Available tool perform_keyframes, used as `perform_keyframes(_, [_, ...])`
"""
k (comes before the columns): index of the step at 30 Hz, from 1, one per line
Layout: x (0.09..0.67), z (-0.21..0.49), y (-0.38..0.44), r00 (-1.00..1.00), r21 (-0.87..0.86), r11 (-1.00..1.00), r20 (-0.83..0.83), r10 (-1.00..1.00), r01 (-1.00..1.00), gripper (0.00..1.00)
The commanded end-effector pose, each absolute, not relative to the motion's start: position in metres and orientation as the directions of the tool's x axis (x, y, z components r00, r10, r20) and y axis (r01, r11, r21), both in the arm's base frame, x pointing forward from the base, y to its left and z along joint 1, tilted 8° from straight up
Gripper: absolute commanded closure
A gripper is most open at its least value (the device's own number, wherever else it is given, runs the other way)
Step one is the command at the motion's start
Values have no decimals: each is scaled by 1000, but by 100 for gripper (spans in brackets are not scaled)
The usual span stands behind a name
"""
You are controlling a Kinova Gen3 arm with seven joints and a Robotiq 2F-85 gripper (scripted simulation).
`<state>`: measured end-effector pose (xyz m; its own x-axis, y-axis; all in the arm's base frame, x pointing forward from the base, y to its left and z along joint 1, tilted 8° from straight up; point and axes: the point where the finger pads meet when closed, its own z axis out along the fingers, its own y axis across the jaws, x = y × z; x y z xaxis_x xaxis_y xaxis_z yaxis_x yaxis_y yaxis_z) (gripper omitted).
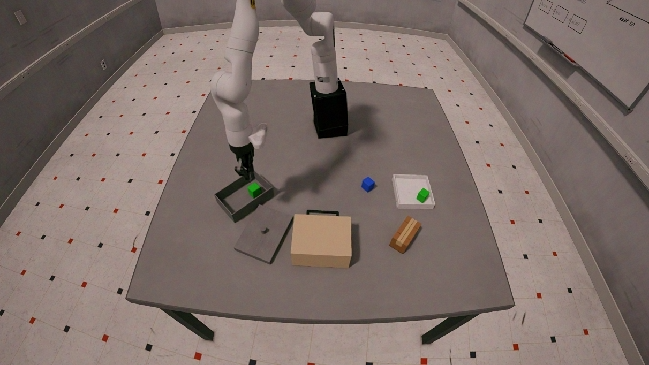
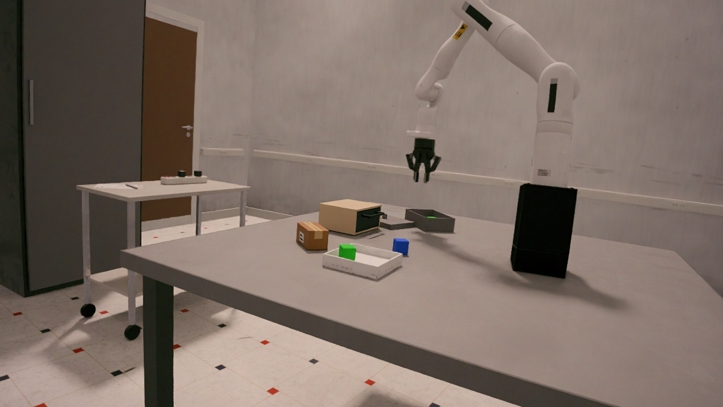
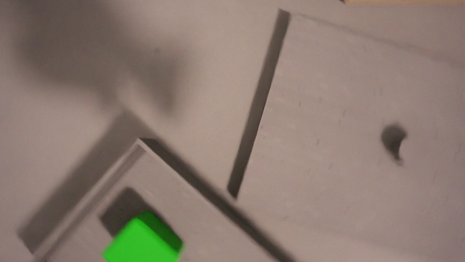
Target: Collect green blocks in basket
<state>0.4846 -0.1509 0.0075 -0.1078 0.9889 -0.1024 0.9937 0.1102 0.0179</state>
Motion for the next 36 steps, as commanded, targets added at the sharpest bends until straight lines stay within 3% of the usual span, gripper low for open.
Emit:
perform_keyframes(1, [468, 9, -159, 123, 55, -118, -111, 986, 991, 60])
perform_keyframes(16, [437, 12, -171, 496, 106, -487, -82, 865, 867, 60])
perform_keyframes(34, [431, 12, -173, 557, 114, -548, -74, 827, 829, 60])
perform_keyframes(35, [431, 12, -173, 557, 114, -548, -74, 827, 829, 33])
perform_keyframes(36, [431, 12, -173, 557, 114, -548, -74, 827, 829, 33])
